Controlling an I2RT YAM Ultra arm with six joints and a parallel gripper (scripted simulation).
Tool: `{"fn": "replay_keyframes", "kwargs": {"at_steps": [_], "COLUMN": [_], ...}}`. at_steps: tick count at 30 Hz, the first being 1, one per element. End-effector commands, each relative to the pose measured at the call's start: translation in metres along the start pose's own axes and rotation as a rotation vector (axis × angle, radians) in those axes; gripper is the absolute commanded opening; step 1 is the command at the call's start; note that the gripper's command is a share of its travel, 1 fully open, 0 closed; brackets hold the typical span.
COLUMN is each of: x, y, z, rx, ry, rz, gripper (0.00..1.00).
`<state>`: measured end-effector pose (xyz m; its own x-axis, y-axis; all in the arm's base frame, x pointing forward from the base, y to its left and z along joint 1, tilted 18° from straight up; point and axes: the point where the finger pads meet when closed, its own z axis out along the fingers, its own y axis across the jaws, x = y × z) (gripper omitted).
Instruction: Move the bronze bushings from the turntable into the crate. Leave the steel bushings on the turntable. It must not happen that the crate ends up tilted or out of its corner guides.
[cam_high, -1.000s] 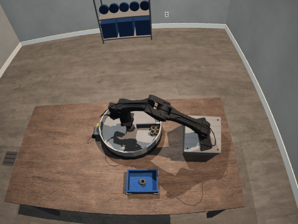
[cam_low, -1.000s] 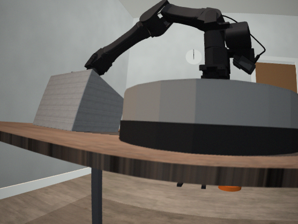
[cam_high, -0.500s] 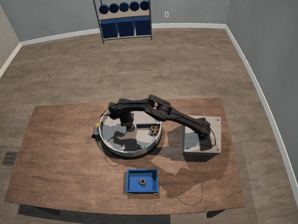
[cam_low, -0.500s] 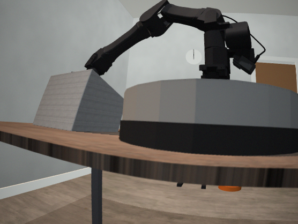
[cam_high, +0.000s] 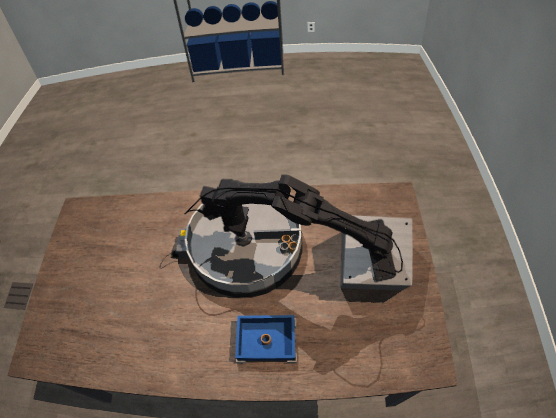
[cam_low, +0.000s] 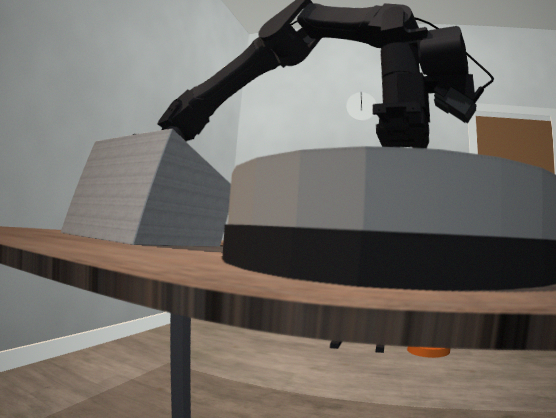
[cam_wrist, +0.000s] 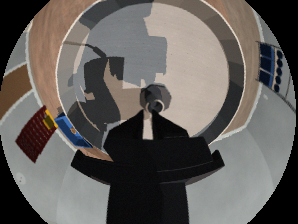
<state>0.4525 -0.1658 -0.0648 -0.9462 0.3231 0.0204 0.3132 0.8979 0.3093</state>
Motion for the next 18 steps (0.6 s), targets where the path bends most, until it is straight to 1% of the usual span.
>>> {"fn": "replay_keyframes", "kwargs": {"at_steps": [1,4,6,7,18], "x": [-0.007,-0.007,-0.004,-0.003,-0.003], "y": [-0.003,-0.003,-0.006,-0.007,-0.005], "z": [-0.038,-0.045,-0.035,-0.035,-0.034], "rx": [0.007,0.008,0.005,0.004,0.004], "ry": [-0.040,-0.039,-0.017,-0.015,-0.014], "rz": [-0.004,-0.004,0.003,0.004,0.003], "gripper": [0.14,0.14,0.14,0.14,0.14]}}
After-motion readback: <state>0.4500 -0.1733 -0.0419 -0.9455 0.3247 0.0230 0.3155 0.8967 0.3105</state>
